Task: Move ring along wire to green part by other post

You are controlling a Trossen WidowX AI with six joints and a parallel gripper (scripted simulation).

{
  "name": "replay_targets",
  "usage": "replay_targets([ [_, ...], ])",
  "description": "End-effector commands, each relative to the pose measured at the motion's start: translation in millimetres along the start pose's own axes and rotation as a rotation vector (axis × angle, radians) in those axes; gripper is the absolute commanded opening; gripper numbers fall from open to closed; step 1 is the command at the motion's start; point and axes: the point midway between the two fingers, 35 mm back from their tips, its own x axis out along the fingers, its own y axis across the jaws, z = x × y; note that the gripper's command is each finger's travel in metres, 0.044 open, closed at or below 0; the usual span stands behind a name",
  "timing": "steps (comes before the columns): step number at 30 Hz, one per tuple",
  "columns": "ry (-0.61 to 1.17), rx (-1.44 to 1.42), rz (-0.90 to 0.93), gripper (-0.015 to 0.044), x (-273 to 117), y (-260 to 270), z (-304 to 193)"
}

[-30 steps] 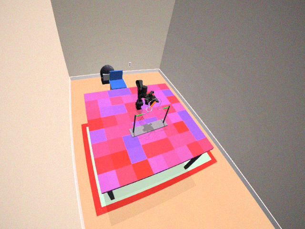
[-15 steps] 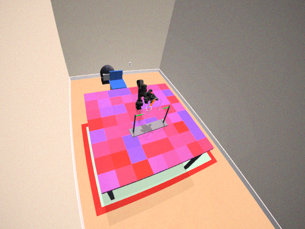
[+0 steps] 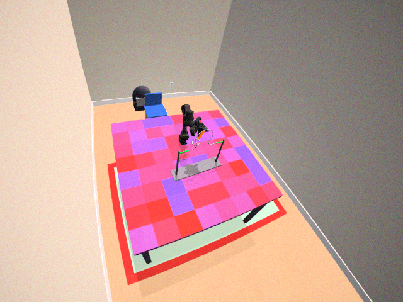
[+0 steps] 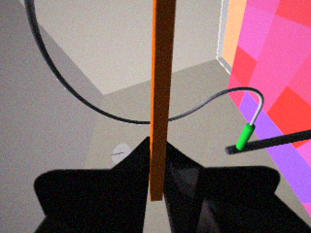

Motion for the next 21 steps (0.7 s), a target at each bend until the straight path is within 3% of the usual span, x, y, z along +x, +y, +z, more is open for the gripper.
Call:
replay_targets([
  [1,0.002,-0.046,-0.022,-0.0150,-0.1,1.6,-1.0],
  [21,-0.004,-0.239,-0.142,-0.0150,-0.4,-6.5,0.1],
])
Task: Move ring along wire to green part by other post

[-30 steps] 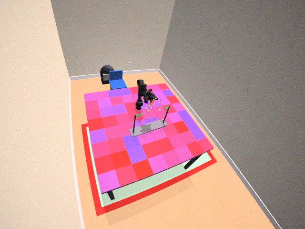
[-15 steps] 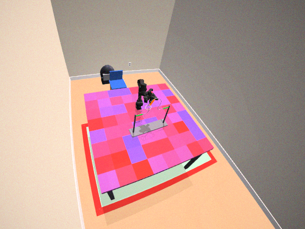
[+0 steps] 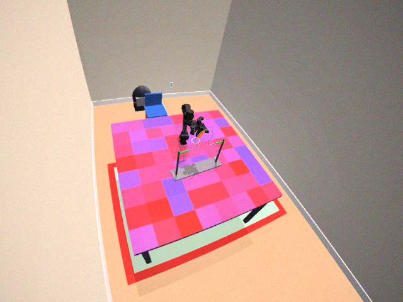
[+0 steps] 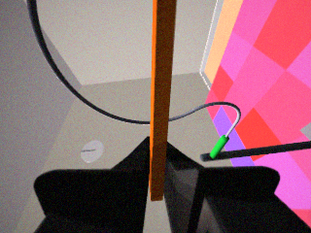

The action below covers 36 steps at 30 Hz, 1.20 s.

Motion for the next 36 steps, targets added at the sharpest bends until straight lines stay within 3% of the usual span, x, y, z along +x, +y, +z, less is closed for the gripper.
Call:
replay_targets([
  [1,0.003,-0.053,-0.026,-0.0150,0,0,-1],
  [36,-0.019,-0.430,-0.267,-0.0150,-1,-17,3],
])
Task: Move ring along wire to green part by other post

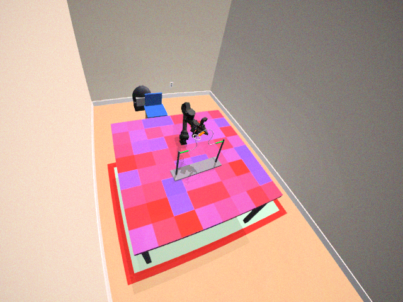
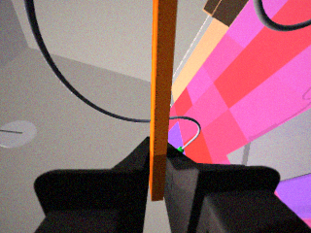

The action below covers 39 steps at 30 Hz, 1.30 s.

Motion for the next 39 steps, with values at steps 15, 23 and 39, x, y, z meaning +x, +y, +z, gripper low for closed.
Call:
replay_targets([
  [15,-0.016,-0.212,-0.134,-0.0150,0,-8,1],
  [23,-0.024,-0.297,-0.191,-0.0150,0,-12,2],
  [39,-0.045,-0.491,-0.319,-0.0150,-2,-20,6],
])
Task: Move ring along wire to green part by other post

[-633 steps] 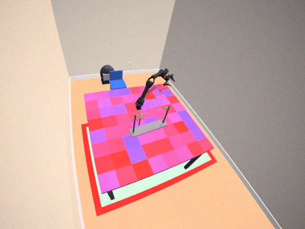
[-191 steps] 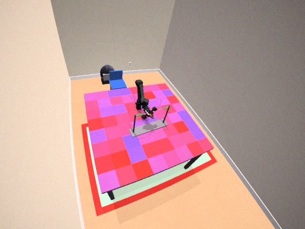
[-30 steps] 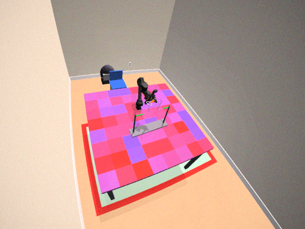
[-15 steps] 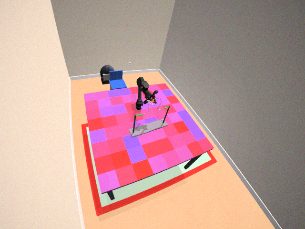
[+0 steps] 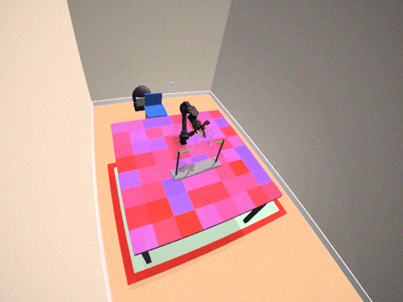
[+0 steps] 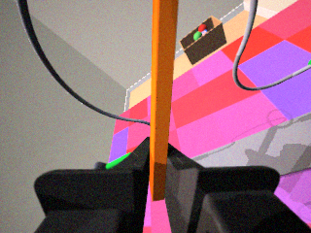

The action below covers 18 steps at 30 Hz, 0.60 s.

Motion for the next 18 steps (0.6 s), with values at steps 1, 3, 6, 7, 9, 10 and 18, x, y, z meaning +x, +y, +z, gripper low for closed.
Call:
replay_targets([
  [1,-0.010,-0.062,-0.035,-0.0150,-0.8,-1.0,1.3],
  [3,-0.012,-0.086,-0.051,-0.0150,-0.7,-2.1,1.3],
  [6,-0.017,-0.122,-0.075,-0.0150,-0.6,-3.8,1.5],
  [7,-0.018,-0.134,-0.083,-0.0150,-0.6,-4.3,1.6],
  [9,-0.021,-0.158,-0.098,-0.0150,-0.6,-5.5,1.7],
  [10,-0.022,-0.170,-0.106,-0.0150,-0.6,-6.0,1.8],
  [18,-0.035,-0.265,-0.167,-0.0150,-0.6,-10.5,2.7],
])
